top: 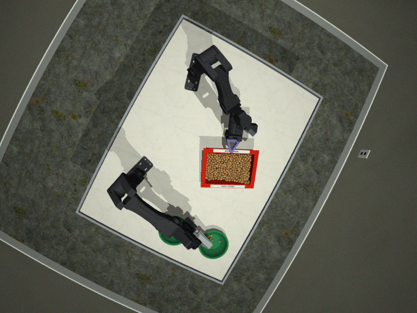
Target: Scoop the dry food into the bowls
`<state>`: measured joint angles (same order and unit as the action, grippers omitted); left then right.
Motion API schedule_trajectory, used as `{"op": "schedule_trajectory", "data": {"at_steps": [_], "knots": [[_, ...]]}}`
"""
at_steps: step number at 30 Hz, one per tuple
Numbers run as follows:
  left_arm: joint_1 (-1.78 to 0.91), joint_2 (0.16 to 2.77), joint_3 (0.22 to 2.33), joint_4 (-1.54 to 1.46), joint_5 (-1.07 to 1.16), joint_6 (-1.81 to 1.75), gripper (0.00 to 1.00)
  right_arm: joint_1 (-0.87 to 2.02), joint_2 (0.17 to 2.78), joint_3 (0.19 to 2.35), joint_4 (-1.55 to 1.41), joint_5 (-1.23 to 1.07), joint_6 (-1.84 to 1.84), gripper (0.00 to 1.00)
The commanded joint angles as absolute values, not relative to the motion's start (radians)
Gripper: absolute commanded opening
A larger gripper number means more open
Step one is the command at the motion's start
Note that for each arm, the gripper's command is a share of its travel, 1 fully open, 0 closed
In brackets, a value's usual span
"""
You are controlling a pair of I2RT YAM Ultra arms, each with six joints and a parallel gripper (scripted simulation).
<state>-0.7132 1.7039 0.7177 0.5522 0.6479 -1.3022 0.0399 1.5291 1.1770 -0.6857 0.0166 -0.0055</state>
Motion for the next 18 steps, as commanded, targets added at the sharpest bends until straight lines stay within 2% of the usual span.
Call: {"op": "schedule_trajectory", "data": {"at_steps": [1,3,18], "knots": [[-0.695,1.713,0.748,0.627,0.635,-1.281,0.00,0.043,1.492,1.199,-0.649,0.022,-0.005,0.00],[-0.696,1.712,0.684,0.636,0.638,-1.283,0.00,0.043,1.492,1.199,-0.649,0.022,-0.005,0.00],[-0.687,1.733,0.650,0.727,0.648,-1.303,0.00,0.043,1.492,1.199,-0.649,0.022,-0.005,0.00]]}}
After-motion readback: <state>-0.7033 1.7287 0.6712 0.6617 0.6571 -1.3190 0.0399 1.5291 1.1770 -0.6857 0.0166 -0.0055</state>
